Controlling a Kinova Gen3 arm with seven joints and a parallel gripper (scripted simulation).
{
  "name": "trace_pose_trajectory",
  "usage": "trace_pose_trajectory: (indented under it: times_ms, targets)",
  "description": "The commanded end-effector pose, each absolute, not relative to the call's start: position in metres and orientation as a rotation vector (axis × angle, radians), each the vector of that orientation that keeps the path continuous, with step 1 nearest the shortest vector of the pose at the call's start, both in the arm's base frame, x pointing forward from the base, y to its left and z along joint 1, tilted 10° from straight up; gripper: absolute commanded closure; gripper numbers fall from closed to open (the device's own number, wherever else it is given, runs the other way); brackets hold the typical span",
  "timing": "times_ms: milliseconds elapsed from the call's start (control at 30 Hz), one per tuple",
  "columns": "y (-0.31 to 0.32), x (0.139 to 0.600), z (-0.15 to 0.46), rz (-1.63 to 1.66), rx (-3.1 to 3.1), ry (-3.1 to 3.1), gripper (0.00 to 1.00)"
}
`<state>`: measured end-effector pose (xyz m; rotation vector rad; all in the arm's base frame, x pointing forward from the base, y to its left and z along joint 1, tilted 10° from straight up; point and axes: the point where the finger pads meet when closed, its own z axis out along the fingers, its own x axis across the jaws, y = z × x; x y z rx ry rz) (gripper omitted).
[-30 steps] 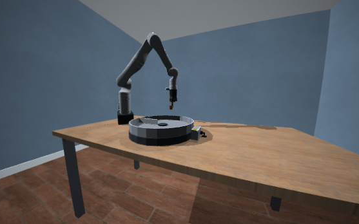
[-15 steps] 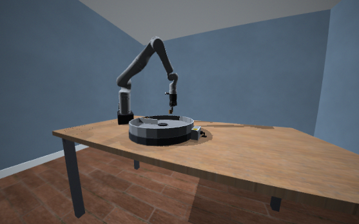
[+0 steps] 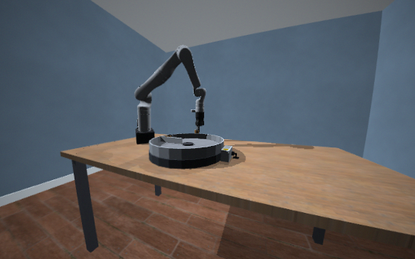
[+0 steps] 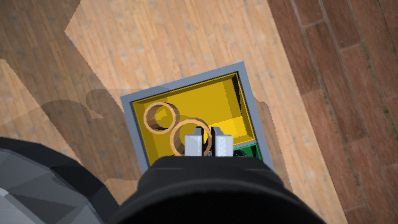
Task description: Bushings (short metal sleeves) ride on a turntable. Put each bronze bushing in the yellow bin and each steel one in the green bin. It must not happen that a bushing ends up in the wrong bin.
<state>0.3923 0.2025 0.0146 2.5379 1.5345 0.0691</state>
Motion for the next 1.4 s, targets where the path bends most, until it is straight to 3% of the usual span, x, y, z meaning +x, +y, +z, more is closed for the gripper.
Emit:
trace_pose_trajectory:
  times_ms: [0, 1367]
  targets:
    - [0.203, 0.393, 0.014, 0.072, 2.538, 1.535, 1.0]
    - [0.201, 0.395, -0.009, 0.071, 2.537, 1.535, 1.0]
